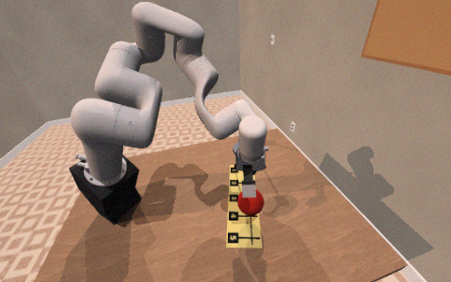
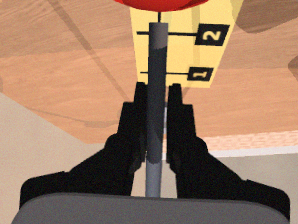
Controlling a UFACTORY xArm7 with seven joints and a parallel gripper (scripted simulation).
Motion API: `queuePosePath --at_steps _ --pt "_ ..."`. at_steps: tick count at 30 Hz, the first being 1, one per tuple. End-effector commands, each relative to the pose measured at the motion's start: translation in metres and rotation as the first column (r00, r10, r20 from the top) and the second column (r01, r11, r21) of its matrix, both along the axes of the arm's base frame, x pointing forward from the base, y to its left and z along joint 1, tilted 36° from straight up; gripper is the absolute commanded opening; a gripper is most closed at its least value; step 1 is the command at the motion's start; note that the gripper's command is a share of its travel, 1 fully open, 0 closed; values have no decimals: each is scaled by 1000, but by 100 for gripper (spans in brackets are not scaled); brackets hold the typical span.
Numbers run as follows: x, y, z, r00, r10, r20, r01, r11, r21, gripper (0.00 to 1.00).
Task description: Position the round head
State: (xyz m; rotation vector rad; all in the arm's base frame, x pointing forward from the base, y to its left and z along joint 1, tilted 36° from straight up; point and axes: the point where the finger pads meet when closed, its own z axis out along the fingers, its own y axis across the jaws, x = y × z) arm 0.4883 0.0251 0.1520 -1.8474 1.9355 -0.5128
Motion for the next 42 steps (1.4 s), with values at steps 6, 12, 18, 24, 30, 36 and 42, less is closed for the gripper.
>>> queuePosePath --at_steps 6,12,18,24,30,36,42 --pt "0 0 2 1000 1 2 -1 1000 0 0" --pt "0 0 2 1000 1 2 -1 1000 0 0" --pt "0 1 2 1000 1 2 -1 1000 0 0" --pt "0 -2 1 1000 1 2 -1 1000 0 0" --pt "-1 -19 1 1000 1 2 -1 1000 0 0" --pt "-2 -35 1 1000 0 3 0 1000 1 0" --pt "-2 -45 1 1000 1 3 -1 1000 0 0"
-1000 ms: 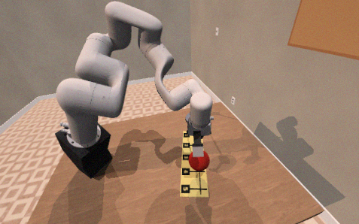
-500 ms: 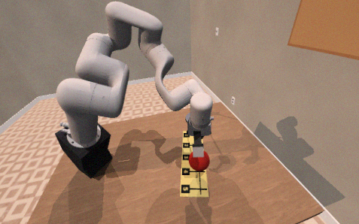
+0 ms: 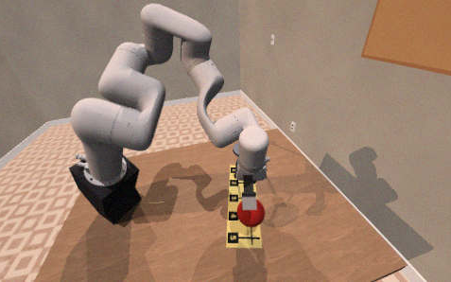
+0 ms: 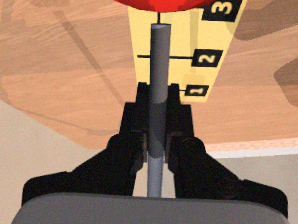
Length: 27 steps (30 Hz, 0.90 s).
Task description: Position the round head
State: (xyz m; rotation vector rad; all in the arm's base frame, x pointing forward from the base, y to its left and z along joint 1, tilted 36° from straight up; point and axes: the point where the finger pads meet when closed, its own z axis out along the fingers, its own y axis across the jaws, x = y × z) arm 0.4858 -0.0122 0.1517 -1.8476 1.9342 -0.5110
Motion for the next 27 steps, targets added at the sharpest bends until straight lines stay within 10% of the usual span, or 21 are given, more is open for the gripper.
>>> queuePosePath --at_steps 1,27 --pt "0 -10 1 1000 0 3 0 1000 -1 0" --pt "1 -41 1 1000 2 2 -2 1000 -3 0"
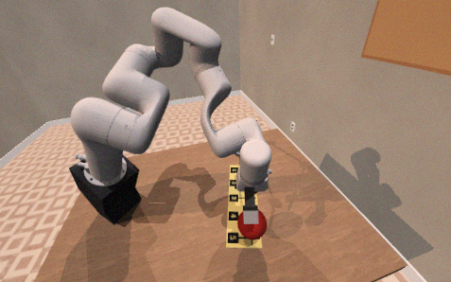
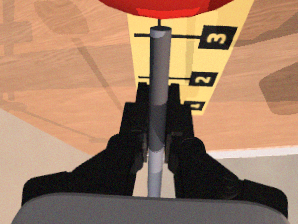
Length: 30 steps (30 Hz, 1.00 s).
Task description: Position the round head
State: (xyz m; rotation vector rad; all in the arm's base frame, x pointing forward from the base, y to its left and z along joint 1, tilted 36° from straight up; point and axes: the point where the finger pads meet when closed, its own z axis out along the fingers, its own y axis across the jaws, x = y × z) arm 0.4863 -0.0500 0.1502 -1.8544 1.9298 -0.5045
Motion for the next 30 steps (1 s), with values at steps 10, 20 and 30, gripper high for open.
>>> queuePosePath --at_steps 10,20,30 --pt "0 -3 2 1000 -4 5 4 1000 -3 100" --pt "0 -2 2 1000 -2 4 2 1000 -1 100" --pt "0 -2 2 1000 -3 4 3 1000 -2 100"
